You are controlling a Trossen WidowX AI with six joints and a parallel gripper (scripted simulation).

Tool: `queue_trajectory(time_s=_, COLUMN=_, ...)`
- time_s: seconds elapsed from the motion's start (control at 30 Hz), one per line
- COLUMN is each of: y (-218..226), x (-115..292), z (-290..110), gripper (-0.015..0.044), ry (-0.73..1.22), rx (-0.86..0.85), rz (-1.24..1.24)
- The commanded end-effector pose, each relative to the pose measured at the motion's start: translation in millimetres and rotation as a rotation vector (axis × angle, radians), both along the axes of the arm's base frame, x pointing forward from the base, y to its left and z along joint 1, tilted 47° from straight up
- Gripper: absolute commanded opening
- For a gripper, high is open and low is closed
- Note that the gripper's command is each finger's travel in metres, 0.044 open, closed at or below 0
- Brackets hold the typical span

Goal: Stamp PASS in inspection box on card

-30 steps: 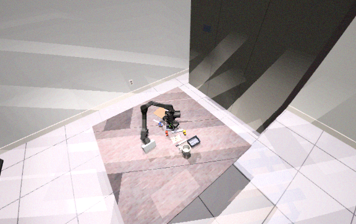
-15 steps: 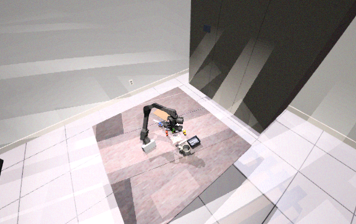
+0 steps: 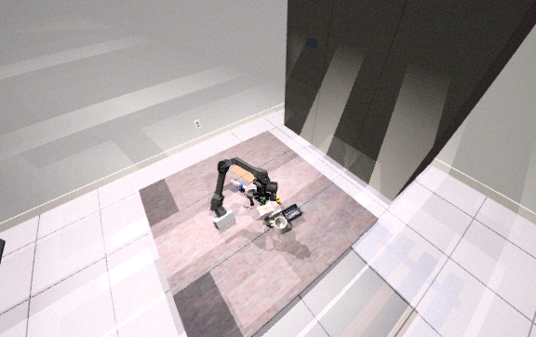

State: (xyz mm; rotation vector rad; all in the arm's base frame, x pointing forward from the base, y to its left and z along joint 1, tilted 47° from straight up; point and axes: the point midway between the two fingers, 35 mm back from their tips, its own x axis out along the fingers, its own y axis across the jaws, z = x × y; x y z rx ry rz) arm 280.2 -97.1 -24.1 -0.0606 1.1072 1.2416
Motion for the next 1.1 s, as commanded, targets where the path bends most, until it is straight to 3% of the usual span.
queue_trajectory(time_s=0.0, y=1, x=-1, z=-3, gripper=0.0, ry=-0.002, rx=0.0, rz=0.007)
queue_trajectory(time_s=1.07, y=16, x=-1, z=-18, gripper=0.0, ry=-0.002, rx=0.001, rz=0.007)
